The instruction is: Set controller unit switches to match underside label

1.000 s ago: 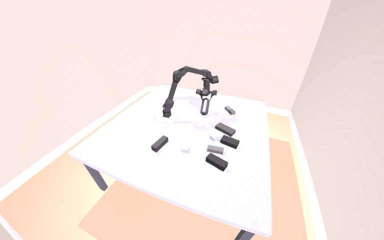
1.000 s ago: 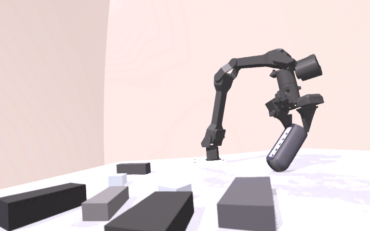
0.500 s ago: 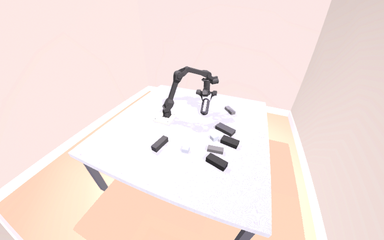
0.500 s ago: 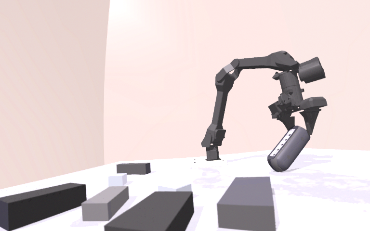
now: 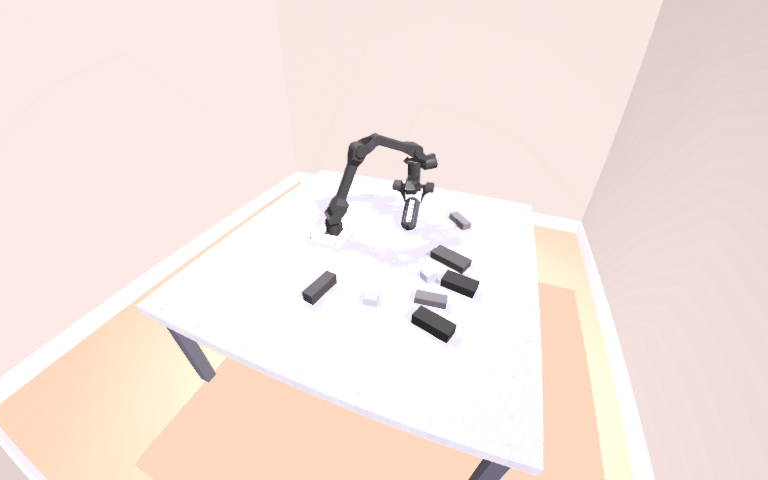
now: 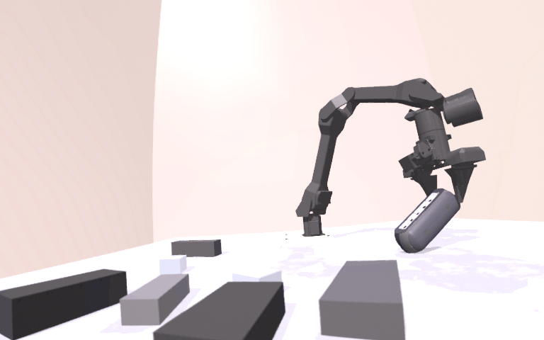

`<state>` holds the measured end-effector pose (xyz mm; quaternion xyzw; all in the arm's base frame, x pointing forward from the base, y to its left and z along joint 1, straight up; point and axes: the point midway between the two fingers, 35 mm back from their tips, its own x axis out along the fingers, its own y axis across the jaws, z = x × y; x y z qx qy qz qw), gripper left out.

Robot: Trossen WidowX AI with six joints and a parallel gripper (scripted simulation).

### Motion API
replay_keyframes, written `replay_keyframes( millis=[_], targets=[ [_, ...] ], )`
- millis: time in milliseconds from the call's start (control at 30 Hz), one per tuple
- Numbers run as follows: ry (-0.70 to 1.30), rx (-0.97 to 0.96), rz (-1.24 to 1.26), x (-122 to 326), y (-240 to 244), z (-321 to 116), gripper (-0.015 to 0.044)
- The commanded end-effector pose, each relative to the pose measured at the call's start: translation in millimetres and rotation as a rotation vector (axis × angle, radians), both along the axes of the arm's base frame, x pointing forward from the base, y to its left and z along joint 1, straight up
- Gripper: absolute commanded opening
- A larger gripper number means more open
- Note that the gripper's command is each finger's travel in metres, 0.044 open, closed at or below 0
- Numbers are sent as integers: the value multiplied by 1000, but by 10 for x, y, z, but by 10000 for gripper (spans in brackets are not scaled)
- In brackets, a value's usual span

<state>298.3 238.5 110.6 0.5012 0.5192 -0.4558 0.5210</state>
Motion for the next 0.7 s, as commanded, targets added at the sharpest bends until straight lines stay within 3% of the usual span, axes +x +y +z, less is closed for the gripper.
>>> replay_keyframes(
  millis=[0,667],
  targets=[
    [18,-25,-12,-2,-42,-108,338],
    [18,-25,-12,-5,47,-241,338]
  ],
)
